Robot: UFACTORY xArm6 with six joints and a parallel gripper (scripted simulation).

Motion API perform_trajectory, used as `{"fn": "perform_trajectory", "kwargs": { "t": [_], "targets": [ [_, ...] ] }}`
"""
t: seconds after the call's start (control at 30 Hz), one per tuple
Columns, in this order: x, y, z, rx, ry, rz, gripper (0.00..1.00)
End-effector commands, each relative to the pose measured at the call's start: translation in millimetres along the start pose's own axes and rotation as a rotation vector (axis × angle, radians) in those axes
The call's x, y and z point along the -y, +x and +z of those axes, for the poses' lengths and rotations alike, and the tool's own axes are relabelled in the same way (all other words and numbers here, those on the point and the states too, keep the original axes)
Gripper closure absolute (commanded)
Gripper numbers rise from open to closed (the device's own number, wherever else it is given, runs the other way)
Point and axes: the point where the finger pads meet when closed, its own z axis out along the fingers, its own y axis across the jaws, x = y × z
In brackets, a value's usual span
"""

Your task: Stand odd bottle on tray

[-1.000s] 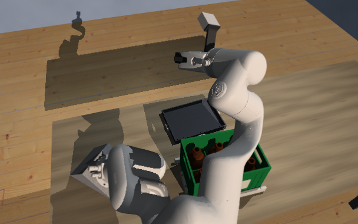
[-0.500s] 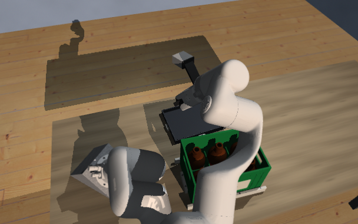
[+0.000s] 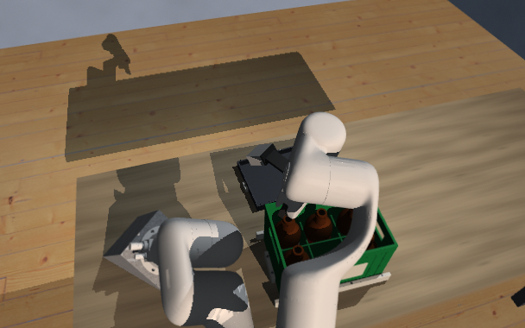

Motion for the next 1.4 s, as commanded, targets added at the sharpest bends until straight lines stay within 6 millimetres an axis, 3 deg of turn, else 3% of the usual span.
{"fn": "perform_trajectory", "kwargs": {
  "t": [0.0, 0.17, 0.43, 0.47, 1.37],
  "targets": [
    [13, -30, 12, 0.104, 0.018, -0.051, 1.0],
    [20, -46, 16, 0.161, 0.042, -0.073, 1.0],
    [22, -50, 17, 0.173, 0.047, -0.077, 1.0],
    [22, -50, 17, 0.173, 0.047, -0.077, 0.35],
    [22, -50, 17, 0.173, 0.047, -0.077, 0.35]
  ]
}}
